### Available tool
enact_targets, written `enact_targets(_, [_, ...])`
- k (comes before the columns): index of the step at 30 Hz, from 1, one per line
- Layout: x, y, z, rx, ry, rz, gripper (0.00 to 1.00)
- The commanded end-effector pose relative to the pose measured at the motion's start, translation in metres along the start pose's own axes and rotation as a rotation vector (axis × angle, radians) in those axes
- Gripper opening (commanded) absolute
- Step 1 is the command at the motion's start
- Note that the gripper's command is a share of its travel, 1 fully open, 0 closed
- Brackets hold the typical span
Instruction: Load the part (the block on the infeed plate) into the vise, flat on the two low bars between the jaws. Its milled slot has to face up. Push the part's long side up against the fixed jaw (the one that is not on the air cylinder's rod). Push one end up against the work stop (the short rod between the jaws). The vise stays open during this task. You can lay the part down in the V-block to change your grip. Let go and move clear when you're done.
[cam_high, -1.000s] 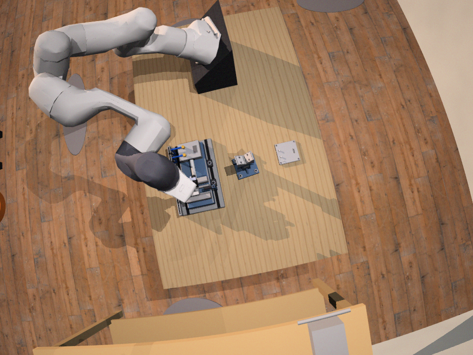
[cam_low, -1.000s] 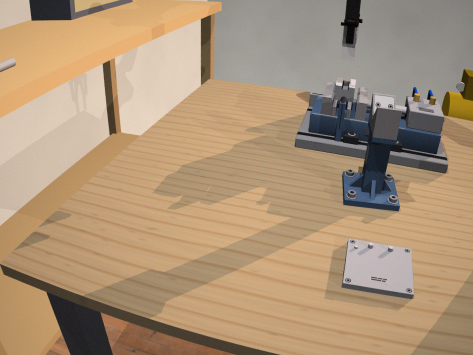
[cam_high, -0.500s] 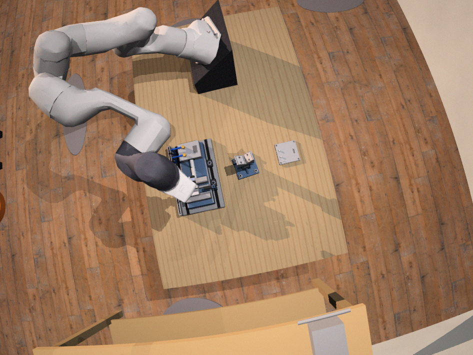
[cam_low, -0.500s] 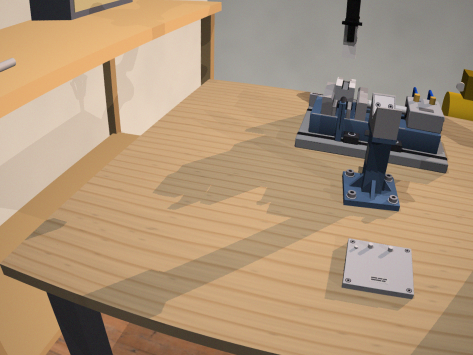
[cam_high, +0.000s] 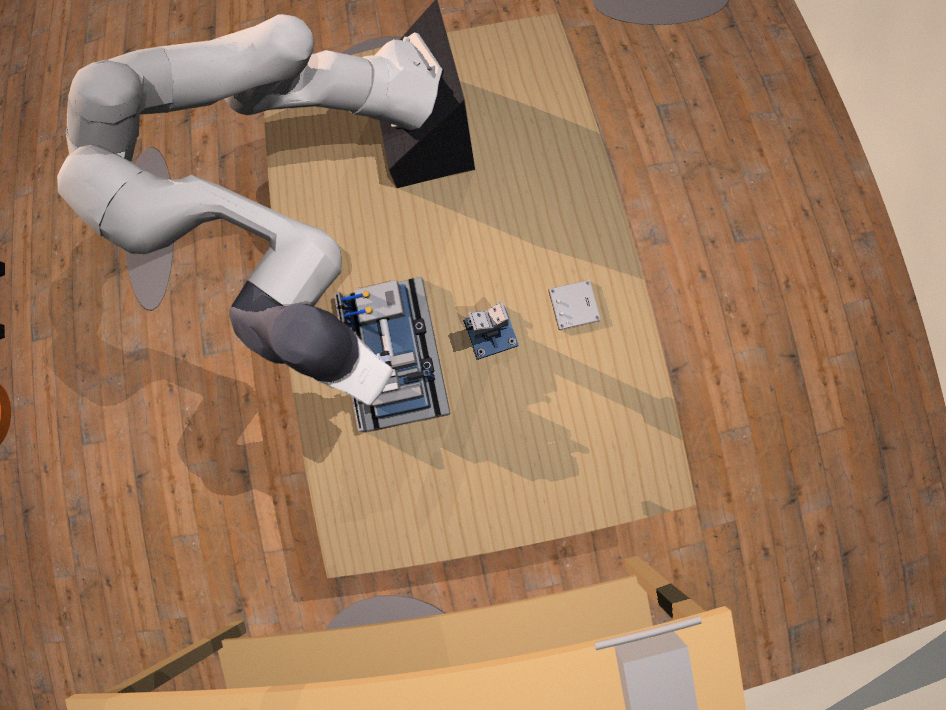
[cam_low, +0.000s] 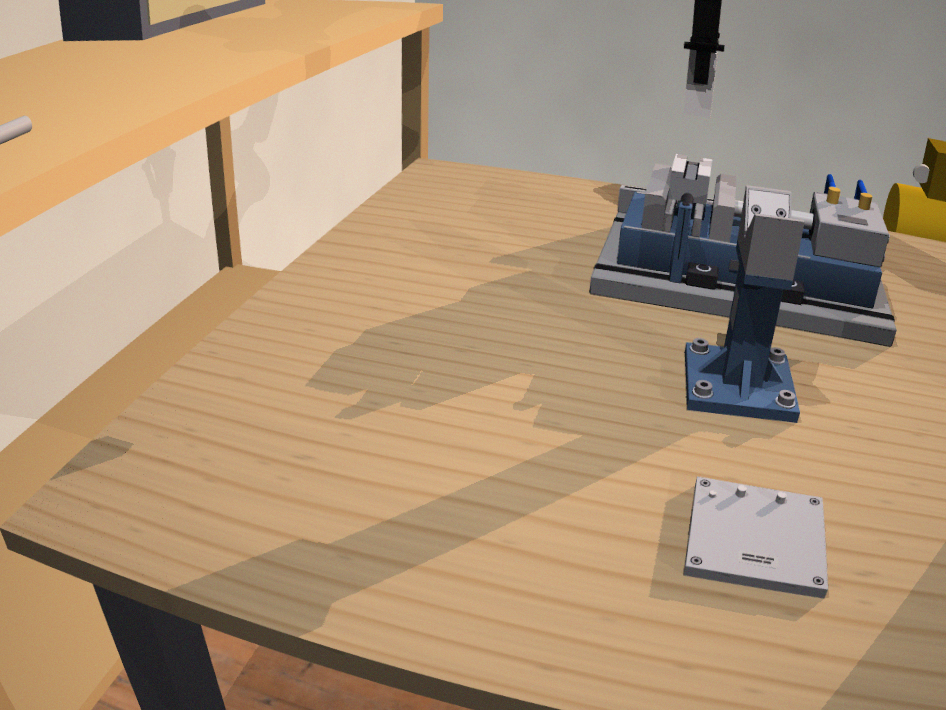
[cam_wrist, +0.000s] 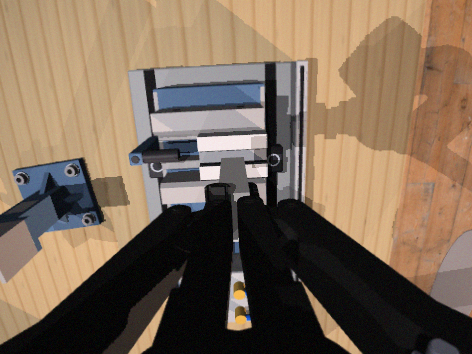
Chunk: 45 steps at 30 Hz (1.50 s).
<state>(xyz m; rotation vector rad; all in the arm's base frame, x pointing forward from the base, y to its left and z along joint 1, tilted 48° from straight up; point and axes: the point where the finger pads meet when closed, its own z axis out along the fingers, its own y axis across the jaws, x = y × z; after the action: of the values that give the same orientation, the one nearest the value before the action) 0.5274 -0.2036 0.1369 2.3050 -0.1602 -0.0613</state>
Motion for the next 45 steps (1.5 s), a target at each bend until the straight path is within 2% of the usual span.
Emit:
enact_targets(1, [0.001,0.0,-0.002,0.001,0.001,-0.004,0.0])
enact_targets(3, [0.001,0.003,-0.002,0.001,0.001,-0.004,0.0])
enact_targets(7, [-0.001,0.035,-0.002,-0.002,0.001,-0.004,0.0])
enact_targets(9, [-0.001,0.044,-0.002,-0.003,0.001,-0.004,0.0])
enact_targets(45, [-0.001,0.044,-0.002,-0.003,0.001,-0.004,0.0])
